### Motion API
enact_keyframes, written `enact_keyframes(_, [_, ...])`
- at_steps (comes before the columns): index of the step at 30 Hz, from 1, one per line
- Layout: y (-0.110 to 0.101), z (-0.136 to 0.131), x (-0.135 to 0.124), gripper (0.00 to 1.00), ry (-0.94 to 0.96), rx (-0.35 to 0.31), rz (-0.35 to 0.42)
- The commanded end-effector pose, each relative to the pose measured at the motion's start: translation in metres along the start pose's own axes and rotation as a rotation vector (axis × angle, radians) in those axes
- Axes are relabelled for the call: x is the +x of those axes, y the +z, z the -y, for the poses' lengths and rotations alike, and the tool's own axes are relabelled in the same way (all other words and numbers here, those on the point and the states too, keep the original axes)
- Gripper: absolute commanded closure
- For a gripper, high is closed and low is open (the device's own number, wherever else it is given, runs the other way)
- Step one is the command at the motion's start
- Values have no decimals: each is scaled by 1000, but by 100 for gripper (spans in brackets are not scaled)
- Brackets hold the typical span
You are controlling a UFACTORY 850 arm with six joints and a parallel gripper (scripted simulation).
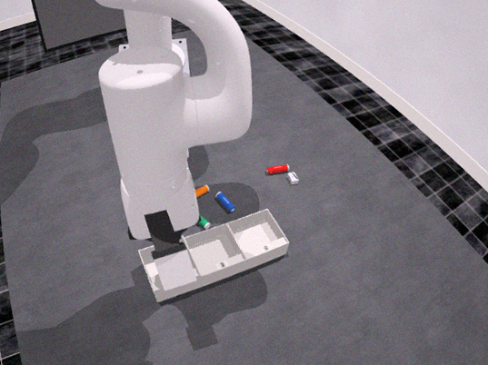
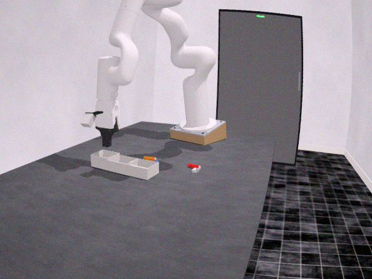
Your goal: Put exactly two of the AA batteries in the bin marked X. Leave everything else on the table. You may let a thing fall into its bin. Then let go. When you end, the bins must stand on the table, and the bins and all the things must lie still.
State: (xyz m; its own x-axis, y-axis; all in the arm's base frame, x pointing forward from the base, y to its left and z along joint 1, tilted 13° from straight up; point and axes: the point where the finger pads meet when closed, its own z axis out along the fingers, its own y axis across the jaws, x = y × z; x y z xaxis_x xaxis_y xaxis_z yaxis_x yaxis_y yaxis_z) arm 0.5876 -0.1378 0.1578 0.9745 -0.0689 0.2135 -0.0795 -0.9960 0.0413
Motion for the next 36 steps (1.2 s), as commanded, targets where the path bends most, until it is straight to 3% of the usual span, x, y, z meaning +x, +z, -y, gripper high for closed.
enact_keyframes(1, [-1,18,1,93,-1,-1,-2])
enact_keyframes(15, [-1,77,0,93,-1,-1,-2])
enact_keyframes(20, [-1,77,0,93,-1,-1,-2])
enact_keyframes(36, [36,77,0,93,-1,-1,-2])
